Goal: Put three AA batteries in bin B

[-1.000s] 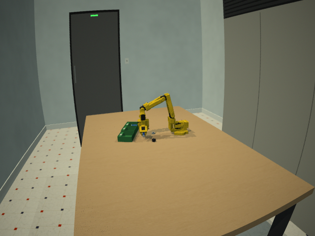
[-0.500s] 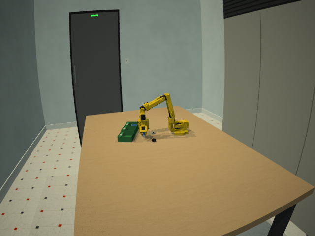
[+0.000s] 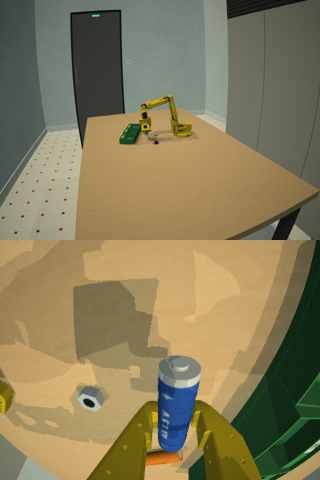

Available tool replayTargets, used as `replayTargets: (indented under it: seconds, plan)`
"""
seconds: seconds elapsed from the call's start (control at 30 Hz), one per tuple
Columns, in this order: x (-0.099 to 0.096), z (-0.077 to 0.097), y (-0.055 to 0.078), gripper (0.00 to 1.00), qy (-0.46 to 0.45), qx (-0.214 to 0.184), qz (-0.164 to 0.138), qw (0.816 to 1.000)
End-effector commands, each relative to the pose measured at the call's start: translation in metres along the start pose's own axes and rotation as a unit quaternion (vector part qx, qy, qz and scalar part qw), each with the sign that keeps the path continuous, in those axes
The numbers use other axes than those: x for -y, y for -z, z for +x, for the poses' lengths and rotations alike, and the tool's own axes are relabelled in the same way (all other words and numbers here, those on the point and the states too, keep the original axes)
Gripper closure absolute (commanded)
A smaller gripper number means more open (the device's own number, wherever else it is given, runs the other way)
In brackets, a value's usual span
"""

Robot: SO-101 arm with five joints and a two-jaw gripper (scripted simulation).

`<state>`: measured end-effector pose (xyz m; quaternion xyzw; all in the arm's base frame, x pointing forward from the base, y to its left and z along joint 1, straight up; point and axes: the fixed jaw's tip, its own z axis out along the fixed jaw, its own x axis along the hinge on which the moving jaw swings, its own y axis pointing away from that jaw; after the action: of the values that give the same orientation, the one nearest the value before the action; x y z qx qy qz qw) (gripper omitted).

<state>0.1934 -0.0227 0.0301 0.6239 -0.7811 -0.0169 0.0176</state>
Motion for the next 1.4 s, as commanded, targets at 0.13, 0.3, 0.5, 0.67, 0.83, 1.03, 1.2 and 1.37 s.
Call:
replayTargets:
  seconds: [0.13,0.3,0.5,0.67,0.83,1.03,1.2,1.37]
  plan:
    - [0.008,-0.002,0.028,1.0,0.008,0.004,0.034,0.999]
    - [0.008,-0.002,0.029,1.0,0.008,0.004,0.034,0.999]
    - [0.008,-0.001,0.029,1.0,0.013,0.004,0.035,0.999]
    - [0.012,0.005,0.032,1.0,0.039,0.003,0.036,0.999]
    - [0.015,0.01,0.034,1.0,0.064,0.002,0.037,0.997]
    - [0.02,0.022,0.039,1.0,0.119,-0.001,0.039,0.992]
    - [0.023,0.029,0.042,1.0,0.149,-0.003,0.04,0.988]
    - [0.024,0.031,0.043,1.0,0.158,-0.004,0.04,0.987]
